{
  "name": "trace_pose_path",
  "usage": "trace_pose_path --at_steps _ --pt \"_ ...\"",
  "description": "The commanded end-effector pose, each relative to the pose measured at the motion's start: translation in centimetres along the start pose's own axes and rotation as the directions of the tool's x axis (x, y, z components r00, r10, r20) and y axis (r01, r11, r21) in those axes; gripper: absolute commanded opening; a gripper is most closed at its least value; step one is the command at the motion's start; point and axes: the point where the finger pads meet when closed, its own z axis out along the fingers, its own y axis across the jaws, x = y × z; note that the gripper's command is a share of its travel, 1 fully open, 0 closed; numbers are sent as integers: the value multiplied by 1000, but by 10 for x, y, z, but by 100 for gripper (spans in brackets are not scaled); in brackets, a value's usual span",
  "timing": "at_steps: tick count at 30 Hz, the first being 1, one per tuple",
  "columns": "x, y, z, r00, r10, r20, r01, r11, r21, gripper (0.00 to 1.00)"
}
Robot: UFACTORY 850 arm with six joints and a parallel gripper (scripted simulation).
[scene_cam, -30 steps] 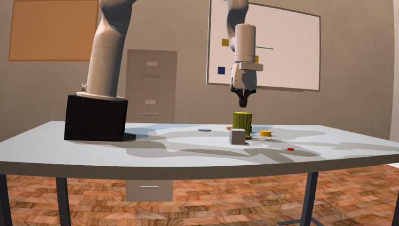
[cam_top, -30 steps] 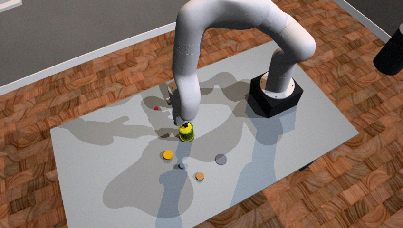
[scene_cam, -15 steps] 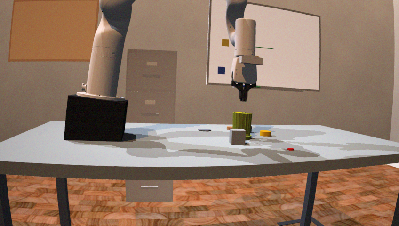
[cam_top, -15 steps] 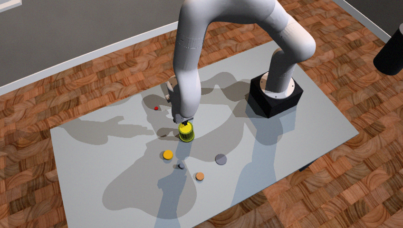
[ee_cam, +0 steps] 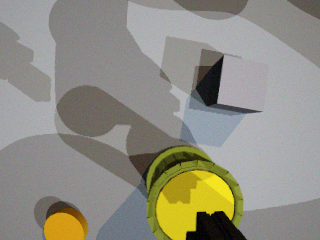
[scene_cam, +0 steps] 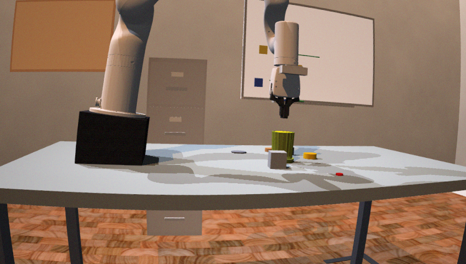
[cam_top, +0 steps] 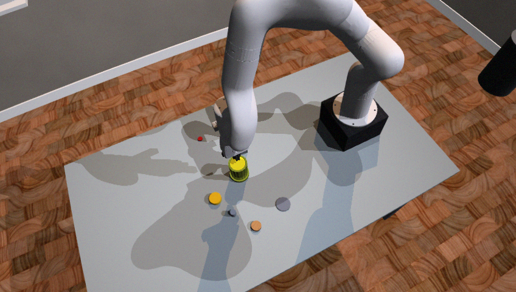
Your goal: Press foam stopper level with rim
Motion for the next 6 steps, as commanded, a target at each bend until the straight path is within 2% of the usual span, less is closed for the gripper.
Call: trace_pose_path --at_steps 1,6 --pt "0 -1 -1 1000 0 0 0 1000 2 0" --pt "0 -1 -1 1000 0 0 0 1000 2 0"
